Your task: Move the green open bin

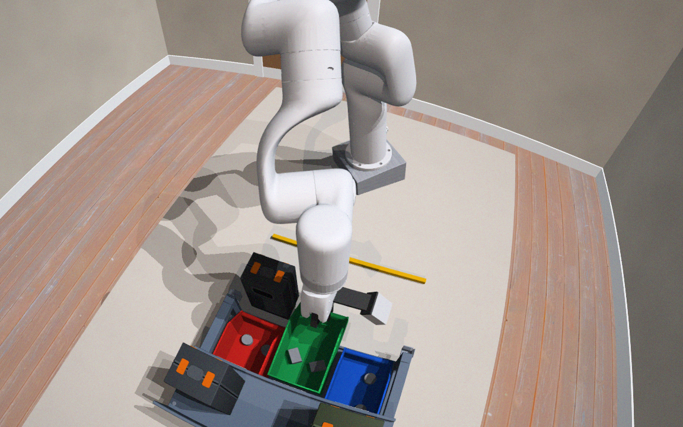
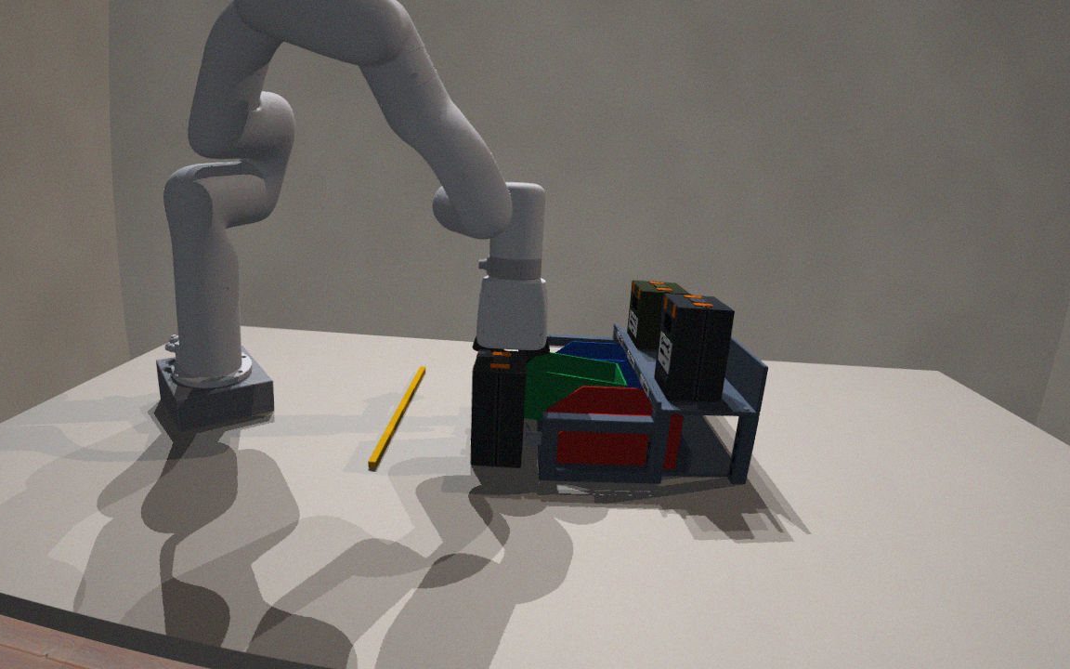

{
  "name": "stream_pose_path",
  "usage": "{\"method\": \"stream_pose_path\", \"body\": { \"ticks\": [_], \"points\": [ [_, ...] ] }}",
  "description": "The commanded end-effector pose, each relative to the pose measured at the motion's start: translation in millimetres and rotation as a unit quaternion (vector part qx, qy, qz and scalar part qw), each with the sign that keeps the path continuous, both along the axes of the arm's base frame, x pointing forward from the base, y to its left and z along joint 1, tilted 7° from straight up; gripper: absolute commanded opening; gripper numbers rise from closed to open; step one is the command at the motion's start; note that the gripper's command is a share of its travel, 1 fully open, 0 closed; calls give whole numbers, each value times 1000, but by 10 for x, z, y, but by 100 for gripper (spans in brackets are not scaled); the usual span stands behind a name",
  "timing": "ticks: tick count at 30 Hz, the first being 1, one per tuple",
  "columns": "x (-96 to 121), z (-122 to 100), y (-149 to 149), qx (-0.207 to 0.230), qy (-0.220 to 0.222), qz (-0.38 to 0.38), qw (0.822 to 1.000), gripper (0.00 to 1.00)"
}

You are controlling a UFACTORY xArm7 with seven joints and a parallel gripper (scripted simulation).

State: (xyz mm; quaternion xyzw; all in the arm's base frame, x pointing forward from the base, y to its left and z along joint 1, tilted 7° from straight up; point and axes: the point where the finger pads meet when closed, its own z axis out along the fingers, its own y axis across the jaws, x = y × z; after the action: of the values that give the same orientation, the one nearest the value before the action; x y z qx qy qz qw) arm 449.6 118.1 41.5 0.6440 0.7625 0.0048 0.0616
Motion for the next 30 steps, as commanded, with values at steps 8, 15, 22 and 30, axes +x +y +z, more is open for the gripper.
{"method": "stream_pose_path", "body": {
  "ticks": [8,15,22,30],
  "points": [
    [-280,-12,-45,0,-2,0,1000,0],
    [-280,-12,-45,0,-2,0,1000,0],
    [-572,-39,-97,0,-2,0,1000,0],
    [-572,-39,-97,0,-2,0,1000,0]
  ]
}}
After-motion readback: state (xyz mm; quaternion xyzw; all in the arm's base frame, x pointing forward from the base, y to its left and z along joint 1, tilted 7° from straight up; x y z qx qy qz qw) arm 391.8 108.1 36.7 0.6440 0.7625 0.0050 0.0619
